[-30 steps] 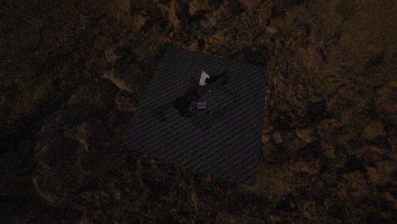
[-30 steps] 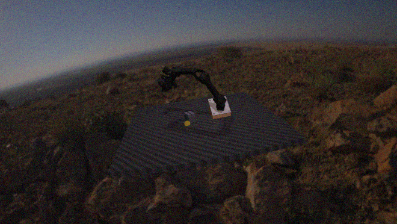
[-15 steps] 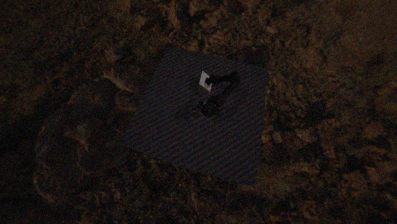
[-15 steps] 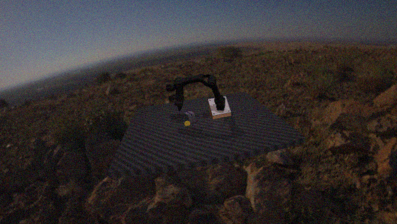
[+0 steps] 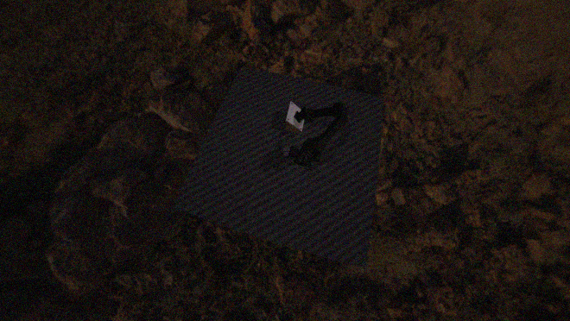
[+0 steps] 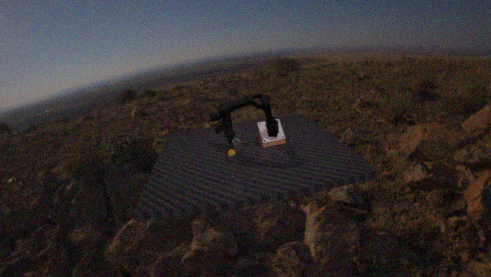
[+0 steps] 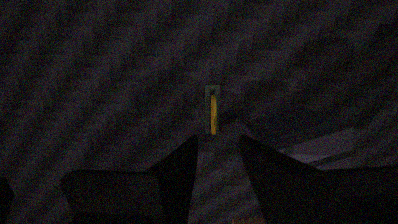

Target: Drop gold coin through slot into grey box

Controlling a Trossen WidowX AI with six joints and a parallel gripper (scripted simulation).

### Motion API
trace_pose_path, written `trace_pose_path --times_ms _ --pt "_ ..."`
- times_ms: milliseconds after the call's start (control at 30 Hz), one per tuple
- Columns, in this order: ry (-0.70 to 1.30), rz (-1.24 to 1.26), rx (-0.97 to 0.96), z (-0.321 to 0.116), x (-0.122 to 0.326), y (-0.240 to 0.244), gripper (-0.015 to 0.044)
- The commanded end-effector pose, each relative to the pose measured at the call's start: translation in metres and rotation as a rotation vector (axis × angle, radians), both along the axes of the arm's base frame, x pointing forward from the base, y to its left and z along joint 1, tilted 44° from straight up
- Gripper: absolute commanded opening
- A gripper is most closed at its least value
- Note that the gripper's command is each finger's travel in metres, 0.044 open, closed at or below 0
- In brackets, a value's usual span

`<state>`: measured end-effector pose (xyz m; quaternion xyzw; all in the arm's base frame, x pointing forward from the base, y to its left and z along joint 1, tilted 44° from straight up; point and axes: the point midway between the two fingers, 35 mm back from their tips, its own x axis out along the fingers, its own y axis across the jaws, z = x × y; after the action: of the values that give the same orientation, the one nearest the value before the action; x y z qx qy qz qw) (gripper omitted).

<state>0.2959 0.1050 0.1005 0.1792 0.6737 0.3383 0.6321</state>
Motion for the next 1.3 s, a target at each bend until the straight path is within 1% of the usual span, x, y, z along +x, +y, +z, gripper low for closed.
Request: trace_pose_path --times_ms 0,133,1267 --pt "0.010 0.002 0.005 -0.008 -0.005 0.008 0.0161" --pt "0.009 0.002 0.006 -0.019 -0.006 0.017 0.0161" --pt "0.009 0.001 0.007 -0.054 -0.012 0.049 0.0161"
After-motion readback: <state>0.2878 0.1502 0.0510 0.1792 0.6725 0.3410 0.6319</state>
